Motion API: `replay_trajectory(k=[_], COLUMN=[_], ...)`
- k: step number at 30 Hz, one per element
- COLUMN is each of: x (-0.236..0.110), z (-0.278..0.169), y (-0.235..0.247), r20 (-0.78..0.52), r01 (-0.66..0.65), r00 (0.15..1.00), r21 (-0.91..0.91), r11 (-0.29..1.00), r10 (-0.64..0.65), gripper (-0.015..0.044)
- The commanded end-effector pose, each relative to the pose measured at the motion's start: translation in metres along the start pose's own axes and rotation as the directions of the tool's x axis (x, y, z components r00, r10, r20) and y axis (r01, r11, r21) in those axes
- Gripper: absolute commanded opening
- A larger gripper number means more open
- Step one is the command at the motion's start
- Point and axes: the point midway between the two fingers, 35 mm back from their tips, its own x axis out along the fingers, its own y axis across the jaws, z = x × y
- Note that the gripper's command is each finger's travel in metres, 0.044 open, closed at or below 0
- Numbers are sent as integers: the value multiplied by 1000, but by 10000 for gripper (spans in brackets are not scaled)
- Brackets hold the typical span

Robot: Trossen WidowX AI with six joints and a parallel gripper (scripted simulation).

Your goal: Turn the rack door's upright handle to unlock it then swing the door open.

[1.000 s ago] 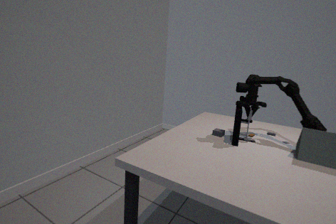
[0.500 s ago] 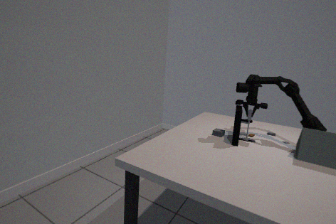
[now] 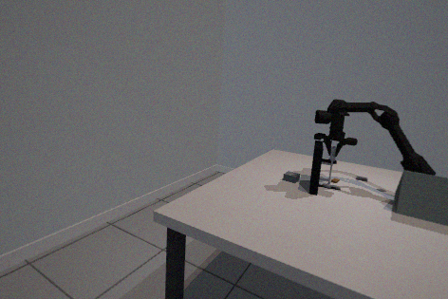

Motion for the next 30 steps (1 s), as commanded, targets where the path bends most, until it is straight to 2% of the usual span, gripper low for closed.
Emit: replay_trajectory(k=[1, 6, 7, 10, 18, 24, 30], x=[1, 1, 1, 1, 1, 1, 1], z=[1, 1, 1, 1, 1, 1, 1], y=[1, 1, 1, 1, 1, 1, 1], r20=[1, 1, 1, 1, 1, 1, 1], r01=[1, 1, 1, 1, 1, 1, 1], r00=[1000, 1000, 1000, 1000, 1000, 1000, 1000], r21=[22, 22, 22, -51, -433, -678, -863], r11=[1000, 1000, 1000, 999, 902, 735, 504], r10=[-1, -1, -1, -1, -1, -1, -1], gripper=[144, 275, 285, 285, 285, 285, 285])
